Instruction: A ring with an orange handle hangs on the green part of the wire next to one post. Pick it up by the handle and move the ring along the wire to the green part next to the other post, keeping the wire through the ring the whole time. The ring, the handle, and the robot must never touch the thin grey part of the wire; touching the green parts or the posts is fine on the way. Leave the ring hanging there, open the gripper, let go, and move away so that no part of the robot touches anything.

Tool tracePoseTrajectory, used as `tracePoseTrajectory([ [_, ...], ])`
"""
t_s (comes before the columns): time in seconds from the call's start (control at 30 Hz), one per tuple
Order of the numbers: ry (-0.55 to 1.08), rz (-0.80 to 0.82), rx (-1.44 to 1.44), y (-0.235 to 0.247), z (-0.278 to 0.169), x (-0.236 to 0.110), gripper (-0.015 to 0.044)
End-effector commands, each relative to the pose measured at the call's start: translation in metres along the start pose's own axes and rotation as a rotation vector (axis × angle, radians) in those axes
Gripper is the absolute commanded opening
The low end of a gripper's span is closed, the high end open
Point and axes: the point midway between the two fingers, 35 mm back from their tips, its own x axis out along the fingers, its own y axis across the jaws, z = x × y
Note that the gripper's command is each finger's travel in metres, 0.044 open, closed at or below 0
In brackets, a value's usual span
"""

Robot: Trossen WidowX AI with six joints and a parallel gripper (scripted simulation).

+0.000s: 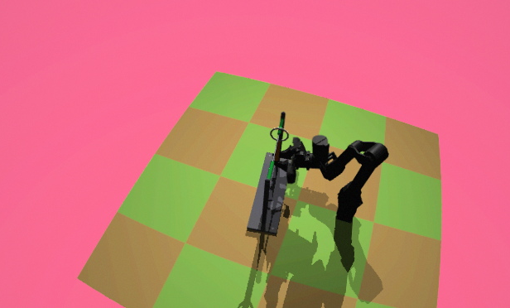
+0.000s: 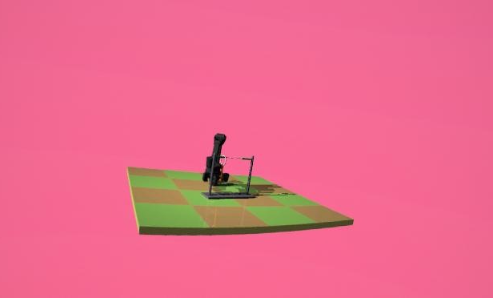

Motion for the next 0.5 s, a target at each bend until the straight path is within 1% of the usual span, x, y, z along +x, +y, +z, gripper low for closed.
tracePoseTrajectory([
  [0.0,-0.004,-0.005,0.001,-0.001,0.001,0.006,0.016],
  [0.3,-0.008,-0.005,0.003,0.002,0.0,0.02,0.016],
  [0.47,-0.008,-0.005,0.003,0.002,0.0,0.021,0.016],
])
